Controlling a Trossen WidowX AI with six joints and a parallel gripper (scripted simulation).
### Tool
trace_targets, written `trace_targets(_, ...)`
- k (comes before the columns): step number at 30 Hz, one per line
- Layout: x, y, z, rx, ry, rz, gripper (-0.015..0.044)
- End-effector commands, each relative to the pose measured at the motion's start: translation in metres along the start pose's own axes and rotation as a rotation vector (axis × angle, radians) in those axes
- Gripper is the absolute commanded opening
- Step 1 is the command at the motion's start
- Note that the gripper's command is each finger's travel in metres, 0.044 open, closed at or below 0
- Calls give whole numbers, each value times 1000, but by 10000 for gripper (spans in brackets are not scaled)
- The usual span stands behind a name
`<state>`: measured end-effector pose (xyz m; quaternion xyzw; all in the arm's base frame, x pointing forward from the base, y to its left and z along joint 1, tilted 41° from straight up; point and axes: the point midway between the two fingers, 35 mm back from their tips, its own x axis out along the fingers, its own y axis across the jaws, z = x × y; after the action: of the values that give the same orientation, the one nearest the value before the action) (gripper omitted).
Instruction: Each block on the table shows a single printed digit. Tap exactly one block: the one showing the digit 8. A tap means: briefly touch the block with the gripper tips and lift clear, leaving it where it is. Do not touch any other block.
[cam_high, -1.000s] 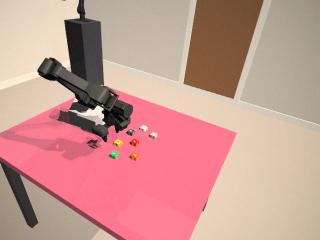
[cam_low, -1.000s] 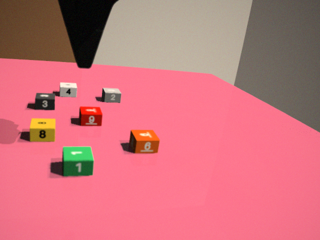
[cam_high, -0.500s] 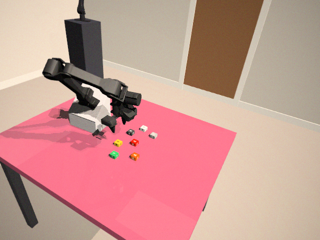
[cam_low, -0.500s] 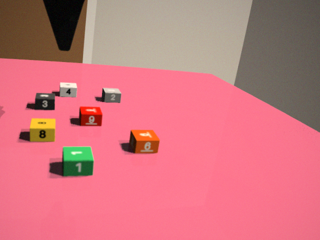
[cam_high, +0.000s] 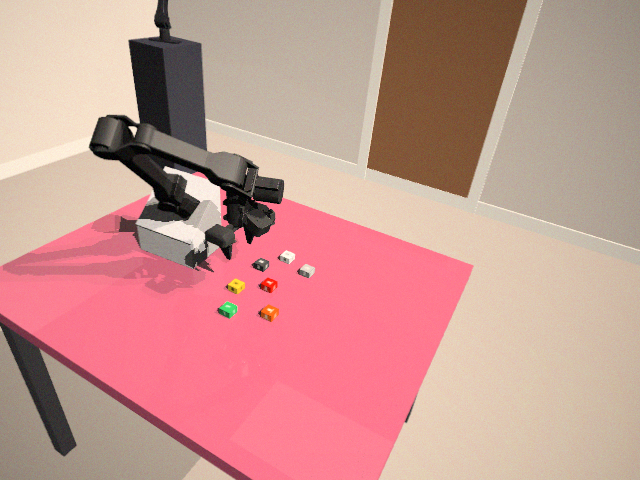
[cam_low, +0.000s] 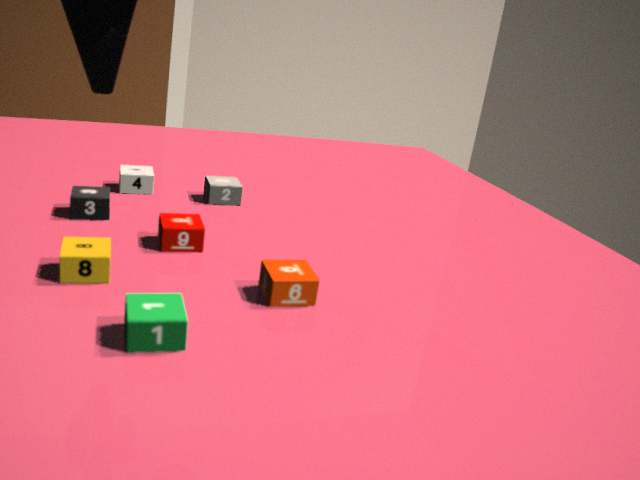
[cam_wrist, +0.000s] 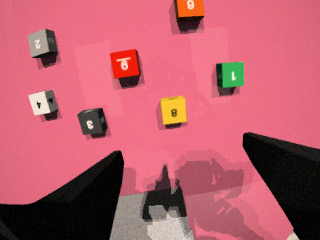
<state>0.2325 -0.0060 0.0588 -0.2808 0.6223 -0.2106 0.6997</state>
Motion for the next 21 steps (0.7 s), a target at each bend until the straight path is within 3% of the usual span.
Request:
trace_targets(1, 0, 1, -1, 6, 0, 2, 400)
trace_targets(7, 0, 1, -1, 6, 0, 2, 400)
trace_targets(15, 80, 1, -1, 6, 0, -2, 190)
trace_targets(21, 82, 0, -1, 6, 0, -2, 32)
